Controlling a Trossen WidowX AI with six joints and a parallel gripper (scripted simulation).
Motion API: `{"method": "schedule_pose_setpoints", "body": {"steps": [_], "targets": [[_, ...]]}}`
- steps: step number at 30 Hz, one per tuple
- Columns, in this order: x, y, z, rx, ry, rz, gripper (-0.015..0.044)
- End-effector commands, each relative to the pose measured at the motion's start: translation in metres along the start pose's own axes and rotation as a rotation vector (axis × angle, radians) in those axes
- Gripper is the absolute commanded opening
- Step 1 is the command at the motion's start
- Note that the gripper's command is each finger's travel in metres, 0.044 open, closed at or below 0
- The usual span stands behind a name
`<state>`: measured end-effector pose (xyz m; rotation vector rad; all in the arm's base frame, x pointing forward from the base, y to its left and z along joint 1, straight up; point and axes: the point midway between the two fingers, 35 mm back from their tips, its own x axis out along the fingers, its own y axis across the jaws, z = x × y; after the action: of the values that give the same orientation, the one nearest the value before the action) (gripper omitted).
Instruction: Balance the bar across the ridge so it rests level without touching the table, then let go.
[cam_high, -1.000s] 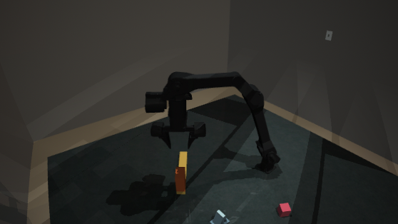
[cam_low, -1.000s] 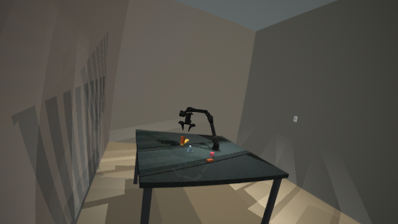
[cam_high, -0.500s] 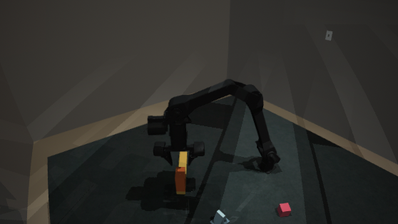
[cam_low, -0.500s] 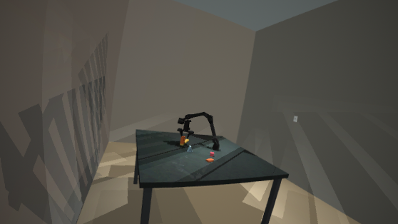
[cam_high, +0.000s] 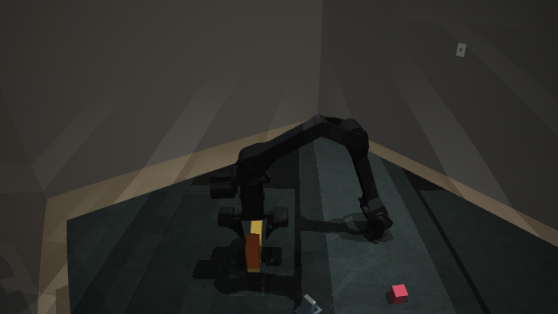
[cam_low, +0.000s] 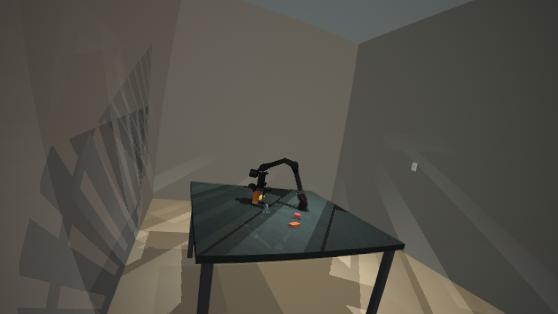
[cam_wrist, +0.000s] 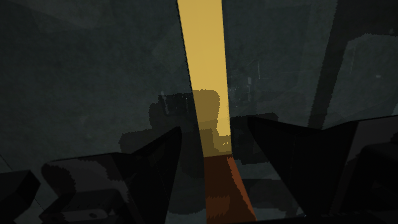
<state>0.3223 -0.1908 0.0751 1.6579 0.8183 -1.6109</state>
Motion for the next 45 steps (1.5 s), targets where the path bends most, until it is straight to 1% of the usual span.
{"method": "schedule_pose_setpoints", "body": {"steps": [1, 10, 25, 32, 39, 42, 45], "targets": [[0.008, -0.001, 0.001, 0.007, -0.004, -0.002, 0.0315], [0.021, -0.001, 0.001, 0.007, -0.004, -0.002, 0.0315], [0.022, -0.001, 0.001, 0.007, -0.004, -0.002, 0.0315], [0.021, -0.001, 0.0, 0.0, 0.0, -0.004, 0.0131], [0.021, -0.001, 0.0, 0.0, 0.0, -0.004, 0.0085], [0.018, -0.001, 0.0, 0.0, 0.0, -0.004, 0.0006], [0.01, 0.001, 0.0, 0.001, -0.001, -0.003, 0.0]]}}
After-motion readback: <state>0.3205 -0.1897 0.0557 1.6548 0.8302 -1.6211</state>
